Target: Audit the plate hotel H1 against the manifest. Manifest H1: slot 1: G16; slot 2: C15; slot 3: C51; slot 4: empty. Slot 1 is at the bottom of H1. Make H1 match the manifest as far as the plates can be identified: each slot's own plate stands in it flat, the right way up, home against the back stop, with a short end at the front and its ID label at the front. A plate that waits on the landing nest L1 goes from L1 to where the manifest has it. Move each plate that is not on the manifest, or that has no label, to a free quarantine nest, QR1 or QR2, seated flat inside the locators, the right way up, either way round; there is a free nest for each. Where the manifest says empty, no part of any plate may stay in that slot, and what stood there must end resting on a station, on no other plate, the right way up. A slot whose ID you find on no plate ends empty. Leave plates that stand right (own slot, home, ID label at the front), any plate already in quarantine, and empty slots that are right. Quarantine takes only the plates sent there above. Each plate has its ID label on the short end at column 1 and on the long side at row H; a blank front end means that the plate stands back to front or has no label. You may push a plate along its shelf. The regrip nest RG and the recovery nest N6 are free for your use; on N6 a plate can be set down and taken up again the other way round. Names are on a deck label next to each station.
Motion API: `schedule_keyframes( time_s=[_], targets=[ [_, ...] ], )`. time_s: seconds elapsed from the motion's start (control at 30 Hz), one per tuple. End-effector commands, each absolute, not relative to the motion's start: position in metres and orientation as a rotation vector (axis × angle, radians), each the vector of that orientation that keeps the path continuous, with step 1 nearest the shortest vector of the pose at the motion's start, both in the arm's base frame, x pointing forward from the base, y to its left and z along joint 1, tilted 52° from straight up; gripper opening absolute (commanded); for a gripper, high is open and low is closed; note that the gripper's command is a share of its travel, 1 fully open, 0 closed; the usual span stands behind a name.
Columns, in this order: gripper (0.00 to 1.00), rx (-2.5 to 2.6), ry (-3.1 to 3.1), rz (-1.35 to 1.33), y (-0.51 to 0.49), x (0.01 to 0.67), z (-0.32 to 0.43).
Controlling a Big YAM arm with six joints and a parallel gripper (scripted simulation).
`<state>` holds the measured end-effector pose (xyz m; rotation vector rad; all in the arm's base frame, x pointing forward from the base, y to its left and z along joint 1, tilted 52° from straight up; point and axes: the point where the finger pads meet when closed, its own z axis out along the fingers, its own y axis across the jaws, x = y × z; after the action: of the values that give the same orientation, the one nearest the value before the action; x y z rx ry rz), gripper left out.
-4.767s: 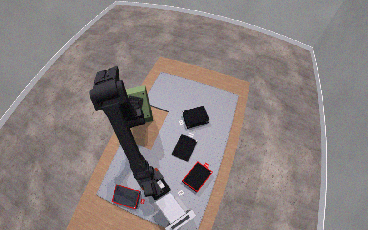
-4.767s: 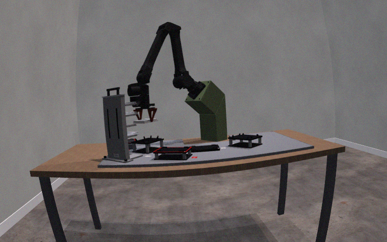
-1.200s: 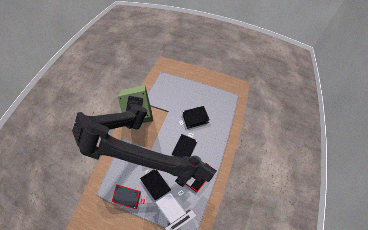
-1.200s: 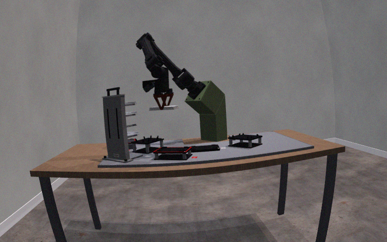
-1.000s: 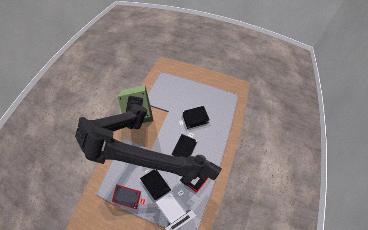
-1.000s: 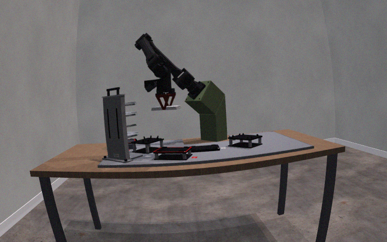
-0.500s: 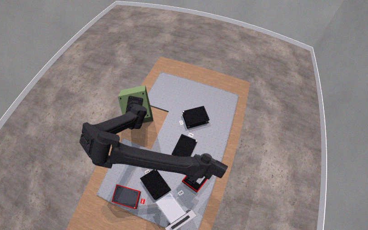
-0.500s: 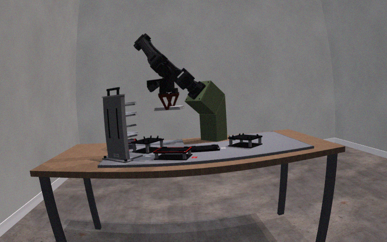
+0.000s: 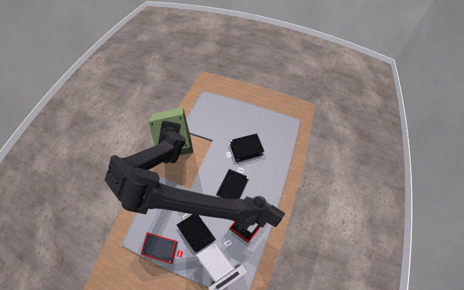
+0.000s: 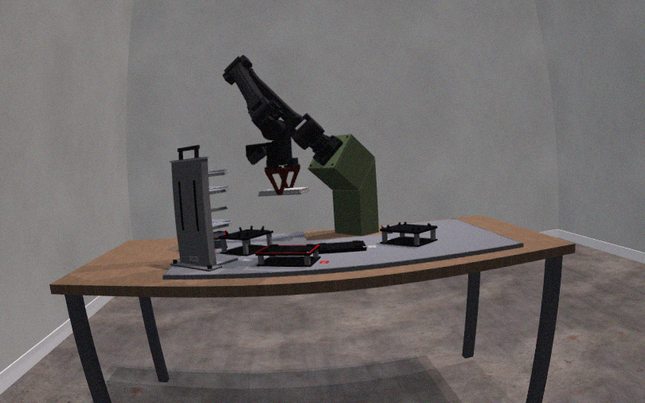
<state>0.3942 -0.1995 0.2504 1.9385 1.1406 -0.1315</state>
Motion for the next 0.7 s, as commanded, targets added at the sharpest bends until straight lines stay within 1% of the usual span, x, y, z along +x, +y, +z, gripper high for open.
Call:
schedule_keyframes(
  time_s=[0.0,0.67],
  targets=[
    [0.86,1.929,1.148,-0.15,-0.211,0.396,0.245],
    [0.86,1.929,1.148,-0.151,-0.246,0.41,0.214]
  ],
)
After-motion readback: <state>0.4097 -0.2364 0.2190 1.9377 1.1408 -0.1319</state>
